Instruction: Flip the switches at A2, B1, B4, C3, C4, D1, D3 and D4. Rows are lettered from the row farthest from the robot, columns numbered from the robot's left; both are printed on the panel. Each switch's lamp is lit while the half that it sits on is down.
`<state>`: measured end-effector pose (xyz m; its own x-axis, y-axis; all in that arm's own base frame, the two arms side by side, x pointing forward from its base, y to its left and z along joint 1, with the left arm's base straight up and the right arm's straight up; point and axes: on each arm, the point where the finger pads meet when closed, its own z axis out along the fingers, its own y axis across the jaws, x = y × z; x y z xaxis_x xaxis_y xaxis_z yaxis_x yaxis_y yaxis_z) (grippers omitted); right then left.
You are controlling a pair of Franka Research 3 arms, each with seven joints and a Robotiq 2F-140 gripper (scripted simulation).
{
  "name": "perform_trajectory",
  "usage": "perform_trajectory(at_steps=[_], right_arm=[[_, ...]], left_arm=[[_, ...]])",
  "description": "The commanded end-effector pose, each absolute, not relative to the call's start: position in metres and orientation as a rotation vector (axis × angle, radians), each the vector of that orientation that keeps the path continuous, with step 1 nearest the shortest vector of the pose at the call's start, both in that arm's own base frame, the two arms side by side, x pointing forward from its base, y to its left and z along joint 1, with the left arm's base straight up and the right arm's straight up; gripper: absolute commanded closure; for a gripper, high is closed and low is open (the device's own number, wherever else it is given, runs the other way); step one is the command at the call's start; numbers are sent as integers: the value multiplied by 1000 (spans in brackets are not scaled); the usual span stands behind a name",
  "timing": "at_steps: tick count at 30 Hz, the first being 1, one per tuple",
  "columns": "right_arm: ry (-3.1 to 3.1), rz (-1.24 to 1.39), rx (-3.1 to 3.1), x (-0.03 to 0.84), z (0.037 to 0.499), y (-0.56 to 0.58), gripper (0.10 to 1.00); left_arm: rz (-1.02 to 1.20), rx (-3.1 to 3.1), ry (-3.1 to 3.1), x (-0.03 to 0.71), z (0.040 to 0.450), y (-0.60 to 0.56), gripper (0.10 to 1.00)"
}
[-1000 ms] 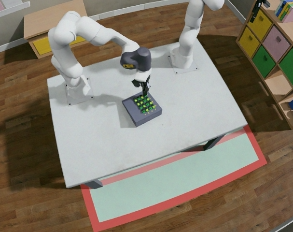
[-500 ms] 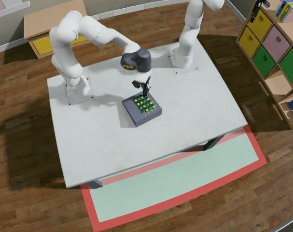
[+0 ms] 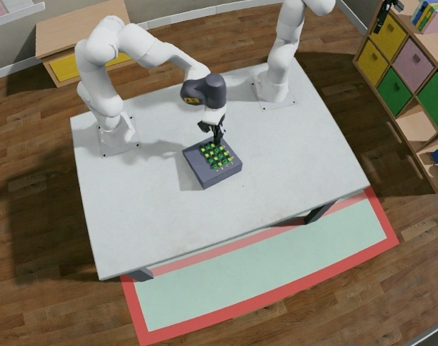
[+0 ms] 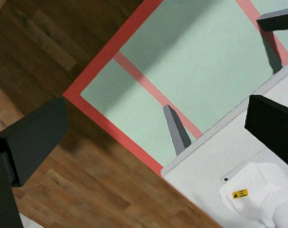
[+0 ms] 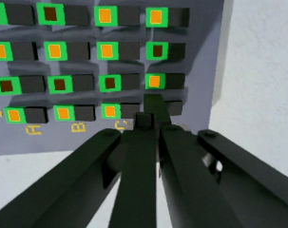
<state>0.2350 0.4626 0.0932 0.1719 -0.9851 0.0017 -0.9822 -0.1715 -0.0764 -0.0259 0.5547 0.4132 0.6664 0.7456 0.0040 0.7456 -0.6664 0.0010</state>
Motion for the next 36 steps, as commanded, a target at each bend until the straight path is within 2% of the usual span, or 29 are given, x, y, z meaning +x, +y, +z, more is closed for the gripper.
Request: perform_trajectory(at_steps=[1, 18, 36], right_arm=[[1966, -76, -2372, 235, 92, 464, 999], [1966, -76, -2372, 235, 93, 464, 999], [1966, -76, -2372, 232, 121, 463, 999]], left_arm=[[0, -2872, -1274, -27, 413, 554, 98], [0, -2872, -1274, -27, 413, 554, 98], [0, -2872, -1274, -27, 413, 554, 98]])
